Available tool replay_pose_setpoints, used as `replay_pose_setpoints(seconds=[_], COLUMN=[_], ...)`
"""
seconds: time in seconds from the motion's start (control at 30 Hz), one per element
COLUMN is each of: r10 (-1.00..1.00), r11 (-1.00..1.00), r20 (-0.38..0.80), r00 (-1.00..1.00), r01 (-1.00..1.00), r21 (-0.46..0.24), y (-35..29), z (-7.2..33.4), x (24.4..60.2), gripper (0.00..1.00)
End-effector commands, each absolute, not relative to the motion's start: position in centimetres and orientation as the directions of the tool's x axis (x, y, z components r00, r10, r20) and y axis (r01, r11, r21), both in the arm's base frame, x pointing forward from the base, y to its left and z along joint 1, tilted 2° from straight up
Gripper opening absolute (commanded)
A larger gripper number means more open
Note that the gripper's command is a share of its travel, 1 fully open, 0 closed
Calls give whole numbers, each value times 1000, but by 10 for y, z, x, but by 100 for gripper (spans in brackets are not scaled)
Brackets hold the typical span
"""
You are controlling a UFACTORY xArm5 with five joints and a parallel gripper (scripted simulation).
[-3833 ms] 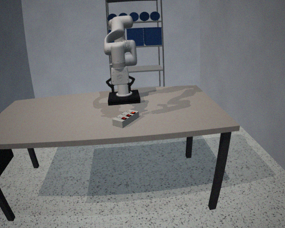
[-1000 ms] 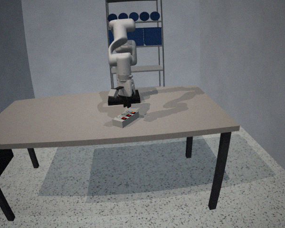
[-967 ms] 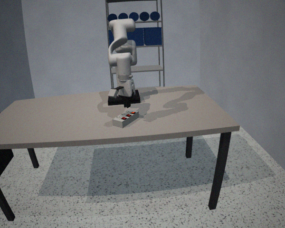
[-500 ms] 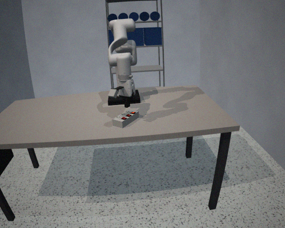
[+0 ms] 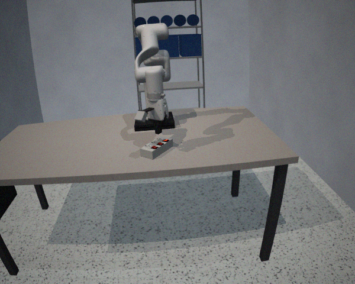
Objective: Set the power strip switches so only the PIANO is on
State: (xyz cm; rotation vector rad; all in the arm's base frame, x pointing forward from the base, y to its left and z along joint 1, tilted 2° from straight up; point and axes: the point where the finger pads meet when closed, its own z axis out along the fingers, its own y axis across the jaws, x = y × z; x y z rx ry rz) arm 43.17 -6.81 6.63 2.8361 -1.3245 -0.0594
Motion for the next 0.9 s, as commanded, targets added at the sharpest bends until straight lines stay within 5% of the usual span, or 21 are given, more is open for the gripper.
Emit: replay_pose_setpoints(seconds=[0.0,0.87], r10=[-766,-758], r11=[-643,-652], r20=[-27,-26], r00=[642,652], r01=[-766,-757], r21=[23,22], y=[-68,-69], z=[67,48], x=[433,432], gripper=[0,0])
